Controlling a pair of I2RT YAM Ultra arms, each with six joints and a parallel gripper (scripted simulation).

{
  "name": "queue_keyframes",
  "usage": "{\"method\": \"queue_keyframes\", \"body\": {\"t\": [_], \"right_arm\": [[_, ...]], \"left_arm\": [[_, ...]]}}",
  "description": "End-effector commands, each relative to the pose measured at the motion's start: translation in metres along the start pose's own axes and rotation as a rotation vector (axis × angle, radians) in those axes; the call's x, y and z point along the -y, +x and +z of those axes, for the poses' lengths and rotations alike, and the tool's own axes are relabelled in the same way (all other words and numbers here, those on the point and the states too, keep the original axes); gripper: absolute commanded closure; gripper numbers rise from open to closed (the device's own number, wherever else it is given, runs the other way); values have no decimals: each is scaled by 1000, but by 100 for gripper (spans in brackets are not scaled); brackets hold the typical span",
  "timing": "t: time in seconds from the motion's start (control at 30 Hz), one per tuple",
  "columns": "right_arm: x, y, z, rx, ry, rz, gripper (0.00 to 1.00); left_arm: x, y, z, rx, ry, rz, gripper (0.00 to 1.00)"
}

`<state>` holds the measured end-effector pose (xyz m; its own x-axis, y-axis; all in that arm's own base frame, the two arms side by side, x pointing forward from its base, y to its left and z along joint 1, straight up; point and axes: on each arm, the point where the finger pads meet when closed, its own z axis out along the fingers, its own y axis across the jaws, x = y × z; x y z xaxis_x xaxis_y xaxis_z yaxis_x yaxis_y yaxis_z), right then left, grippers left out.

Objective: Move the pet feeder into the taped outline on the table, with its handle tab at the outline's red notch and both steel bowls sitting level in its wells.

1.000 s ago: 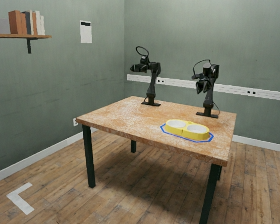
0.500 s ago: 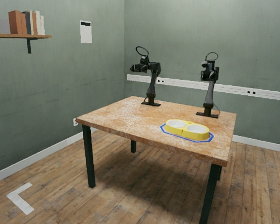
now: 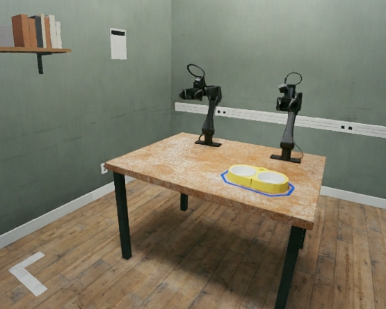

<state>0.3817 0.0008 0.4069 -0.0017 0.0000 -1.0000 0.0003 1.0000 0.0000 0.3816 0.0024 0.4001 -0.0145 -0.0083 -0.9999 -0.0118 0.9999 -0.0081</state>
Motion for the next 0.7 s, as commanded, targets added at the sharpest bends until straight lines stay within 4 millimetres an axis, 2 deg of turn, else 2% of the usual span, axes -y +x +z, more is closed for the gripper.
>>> {"method": "queue_keyframes", "body": {"t": [0.0, 0.07, 0.1, 0.17, 0.23, 0.27, 0.3, 0.37, 0.67], "right_arm": [[-4, -22, -4, 54, -7, -9, 0], [-5, -22, -5, 55, -9, -9, 0], [-5, -22, -5, 55, -9, -9, 0], [-6, -21, -5, 55, -11, -9, 0], [-6, -21, -5, 55, -11, -9, 0], [4, -12, -2, 35, 11, -4, 0], [7, -21, -5, 54, 20, -10, 0], [1, -21, -5, 54, 4, -8, 0], [1, -21, -5, 54, 4, -8, 0]], "left_arm": [[-2, -34, 2, 85, 1, -7, 53], [0, -34, 3, 83, 8, 9, 53], [0, -35, -2, 91, 8, 9, 53], [-2, -49, -10, 123, 5, 11, 53], [-2, -49, -10, 123, 5, 11, 53], [1, -41, -6, 104, 12, 1, 53], [-2, -44, -9, 113, 6, -1, 53], [2, -47, -9, 120, 15, -2, 53], [2, -47, -9, 120, 15, -2, 53]]}}
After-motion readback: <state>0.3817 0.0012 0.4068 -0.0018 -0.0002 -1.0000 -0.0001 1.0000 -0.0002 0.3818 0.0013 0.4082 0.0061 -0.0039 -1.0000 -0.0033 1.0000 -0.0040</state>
